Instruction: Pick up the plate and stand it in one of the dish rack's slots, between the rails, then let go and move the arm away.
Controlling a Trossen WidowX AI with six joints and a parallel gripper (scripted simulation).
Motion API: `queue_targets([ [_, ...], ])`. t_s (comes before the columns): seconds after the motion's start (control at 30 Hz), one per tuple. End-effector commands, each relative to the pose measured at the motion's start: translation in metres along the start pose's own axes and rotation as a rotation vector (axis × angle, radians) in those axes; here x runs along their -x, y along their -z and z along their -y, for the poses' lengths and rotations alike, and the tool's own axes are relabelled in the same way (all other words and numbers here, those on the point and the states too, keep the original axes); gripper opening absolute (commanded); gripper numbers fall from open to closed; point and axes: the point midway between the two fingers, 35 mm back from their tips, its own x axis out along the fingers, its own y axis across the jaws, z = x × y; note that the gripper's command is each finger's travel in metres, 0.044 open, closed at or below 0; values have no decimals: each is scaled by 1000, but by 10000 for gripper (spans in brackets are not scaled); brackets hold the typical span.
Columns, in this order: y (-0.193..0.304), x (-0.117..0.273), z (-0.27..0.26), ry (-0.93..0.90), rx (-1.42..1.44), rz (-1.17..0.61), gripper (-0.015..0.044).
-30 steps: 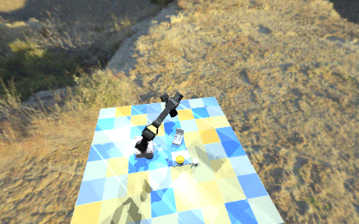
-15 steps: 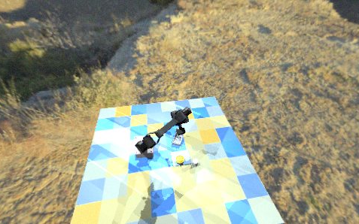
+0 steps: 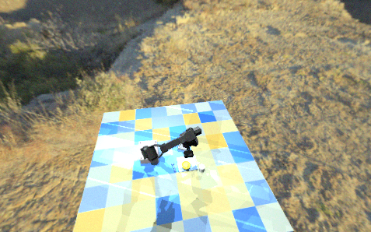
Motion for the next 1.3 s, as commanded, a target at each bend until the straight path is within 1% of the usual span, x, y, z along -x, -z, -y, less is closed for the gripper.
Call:
queue_targets([
  [0.0,3,-2,8,33,7,-4,400],
  [0.1,2,-11,8,31,9,-2,400],
  [0.3,0,-94,12,32,11,2,400],
  [0.37,3,-113,13,37,6,-2,400],
  [0.63,3,-116,12,38,5,-2,400],
  [1.27,1,-146,12,37,5,-2,400],
])
